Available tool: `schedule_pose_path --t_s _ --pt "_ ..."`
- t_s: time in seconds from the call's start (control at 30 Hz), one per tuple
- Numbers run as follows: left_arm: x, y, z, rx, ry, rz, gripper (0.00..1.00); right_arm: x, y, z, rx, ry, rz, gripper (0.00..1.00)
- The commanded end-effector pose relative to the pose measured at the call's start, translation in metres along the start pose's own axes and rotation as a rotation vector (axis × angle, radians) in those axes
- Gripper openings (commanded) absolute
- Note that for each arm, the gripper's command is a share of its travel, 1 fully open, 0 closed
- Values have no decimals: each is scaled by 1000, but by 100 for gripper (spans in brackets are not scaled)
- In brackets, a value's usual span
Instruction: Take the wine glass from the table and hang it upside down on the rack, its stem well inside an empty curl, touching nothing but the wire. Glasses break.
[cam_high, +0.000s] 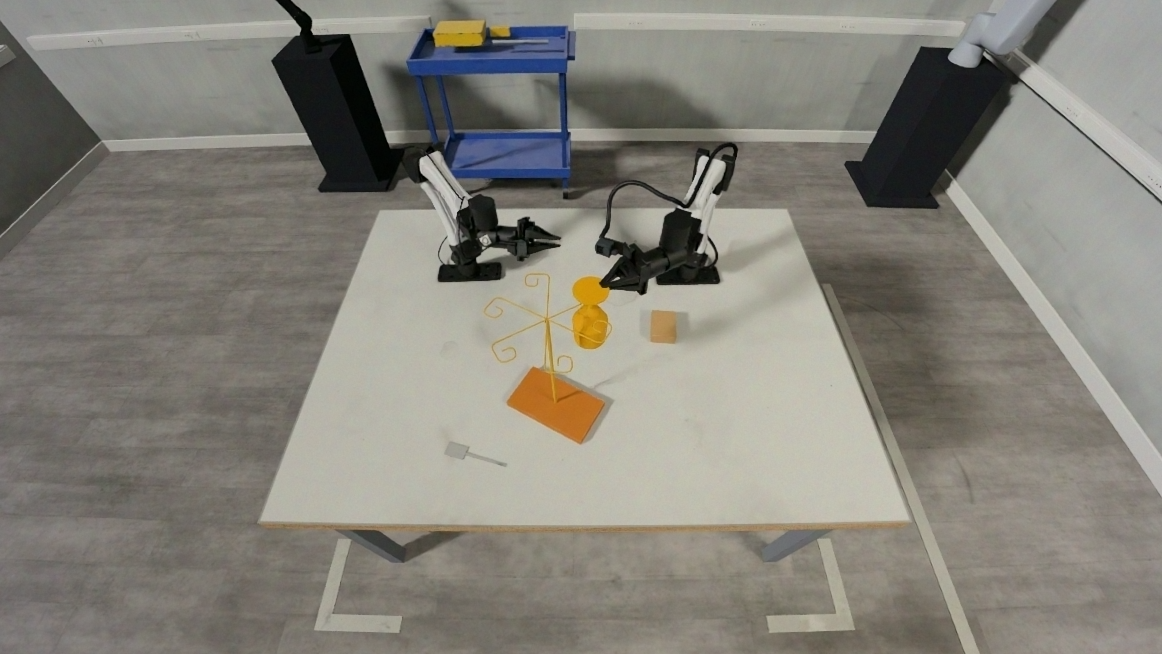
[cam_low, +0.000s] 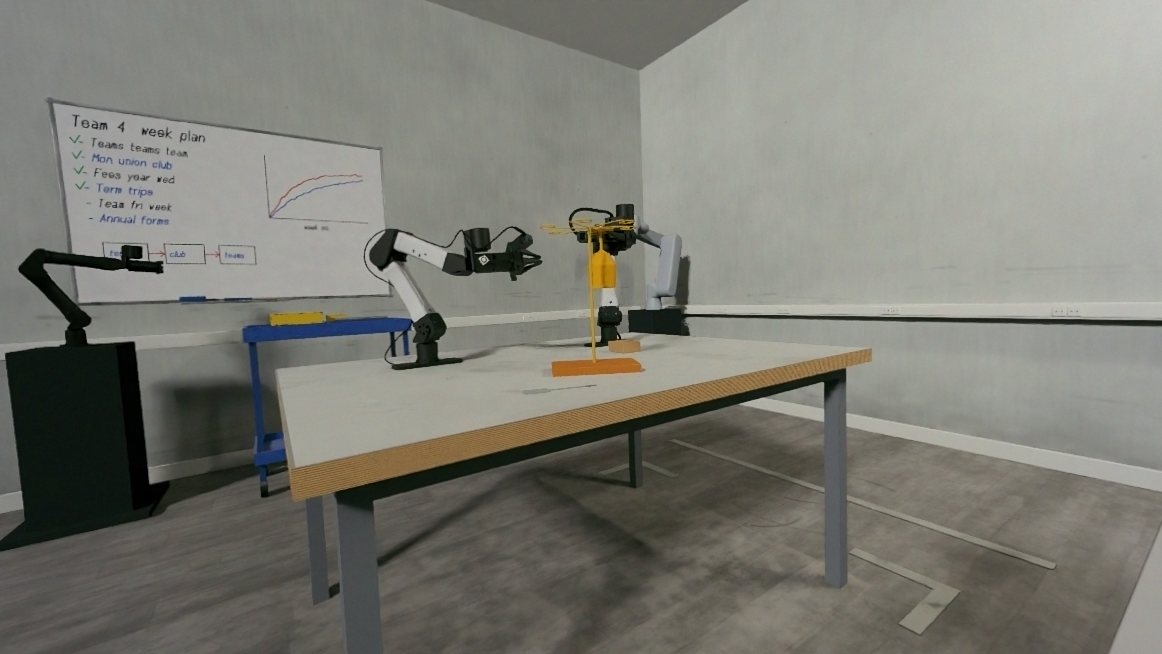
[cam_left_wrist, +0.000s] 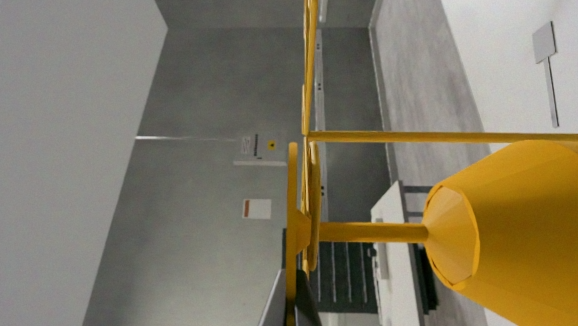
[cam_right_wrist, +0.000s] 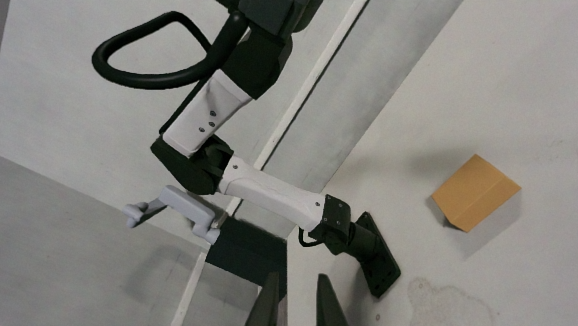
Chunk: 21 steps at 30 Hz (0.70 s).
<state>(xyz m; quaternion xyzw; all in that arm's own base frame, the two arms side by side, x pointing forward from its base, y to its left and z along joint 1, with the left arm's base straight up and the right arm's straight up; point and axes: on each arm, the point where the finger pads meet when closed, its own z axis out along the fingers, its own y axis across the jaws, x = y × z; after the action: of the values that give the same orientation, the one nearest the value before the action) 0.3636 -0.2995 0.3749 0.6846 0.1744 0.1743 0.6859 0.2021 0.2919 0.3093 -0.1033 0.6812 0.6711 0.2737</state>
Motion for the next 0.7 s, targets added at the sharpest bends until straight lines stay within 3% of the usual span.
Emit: schedule_pose_path --t_s 0.0,0.43,0.53,0.67 --pt "-7 23 -2 -66 -12 50 0 -13 24 -1 -58 -31 -59 17" --pt "6 8 -5 -41 19 33 0 -13 24 -1 -58 -31 -59 17" --pt "-2 28 -3 -79 -3 59 0 -13 24 -1 -58 -31 -59 17" --pt "2 9 -3 -46 5 36 0 -13 24 -1 -58 -31 -59 17"
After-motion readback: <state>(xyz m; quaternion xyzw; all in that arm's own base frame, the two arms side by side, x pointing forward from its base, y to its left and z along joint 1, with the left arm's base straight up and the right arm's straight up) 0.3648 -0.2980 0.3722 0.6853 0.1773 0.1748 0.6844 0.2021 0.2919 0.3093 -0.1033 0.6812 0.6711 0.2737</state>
